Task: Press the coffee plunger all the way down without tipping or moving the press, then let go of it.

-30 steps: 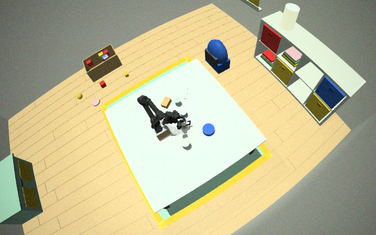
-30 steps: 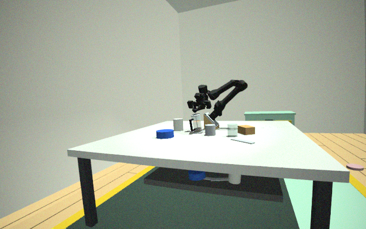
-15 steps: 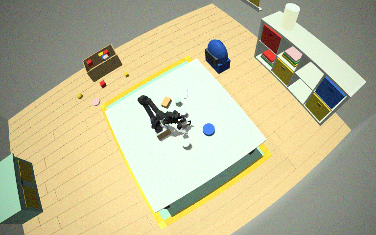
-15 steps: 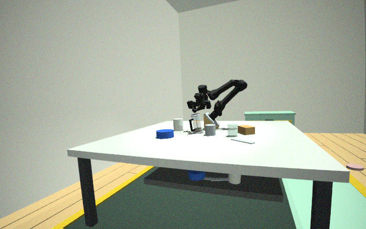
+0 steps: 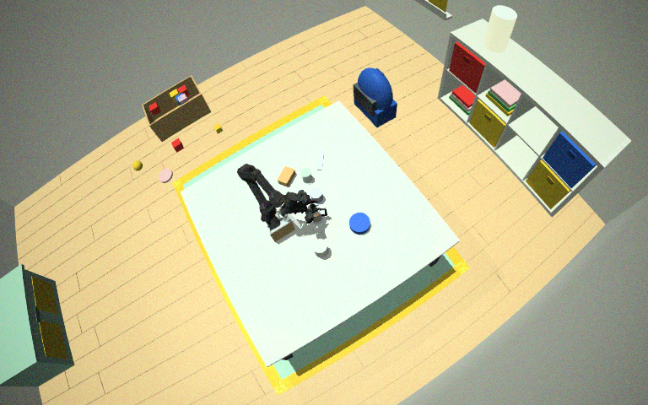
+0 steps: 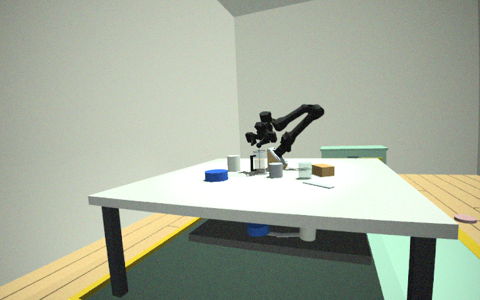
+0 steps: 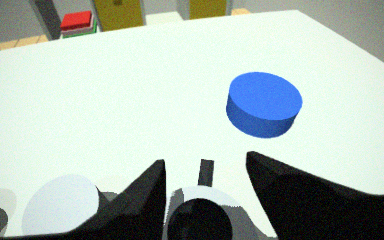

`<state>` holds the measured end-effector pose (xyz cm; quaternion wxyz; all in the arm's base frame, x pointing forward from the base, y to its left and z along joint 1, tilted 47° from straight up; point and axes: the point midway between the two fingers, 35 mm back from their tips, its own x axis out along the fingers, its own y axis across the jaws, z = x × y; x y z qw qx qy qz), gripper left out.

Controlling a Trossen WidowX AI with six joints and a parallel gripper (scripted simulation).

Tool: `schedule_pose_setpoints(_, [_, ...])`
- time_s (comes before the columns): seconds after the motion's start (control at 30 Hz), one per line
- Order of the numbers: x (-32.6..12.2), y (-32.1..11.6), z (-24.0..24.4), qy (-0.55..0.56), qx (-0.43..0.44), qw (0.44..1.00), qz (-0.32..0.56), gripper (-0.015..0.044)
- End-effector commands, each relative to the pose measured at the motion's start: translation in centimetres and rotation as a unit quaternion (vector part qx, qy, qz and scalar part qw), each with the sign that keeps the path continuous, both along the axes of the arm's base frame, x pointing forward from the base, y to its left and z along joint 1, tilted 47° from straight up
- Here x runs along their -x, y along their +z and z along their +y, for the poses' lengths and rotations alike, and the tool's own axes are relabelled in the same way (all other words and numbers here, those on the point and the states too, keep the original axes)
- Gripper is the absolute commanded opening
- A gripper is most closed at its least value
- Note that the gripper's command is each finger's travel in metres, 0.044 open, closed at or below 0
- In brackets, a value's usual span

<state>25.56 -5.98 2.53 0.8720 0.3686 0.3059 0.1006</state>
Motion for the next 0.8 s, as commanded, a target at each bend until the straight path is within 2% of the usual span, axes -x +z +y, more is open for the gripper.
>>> schedule_pose_setpoints(0.0, [0.0,0.0,-0.1,-0.002,0.003,1.0,0.001,0.0323])
schedule_pose_setpoints(0.17, [0.0,0.0,-0.1,-0.002,0.003,1.0,0.001,0.044])
schedule_pose_setpoints(0.37, [0.0,0.7,-1.2,0.0,0.004,1.0,0.005,0.044])
schedule_pose_setpoints(0.63, [1.4,6.1,-5.2,0.001,-0.002,1.0,0.009,0.044])
schedule_pose_setpoints(0.77, [1.4,6.3,-5.2,0.0,-0.002,1.0,0.009,0.044])
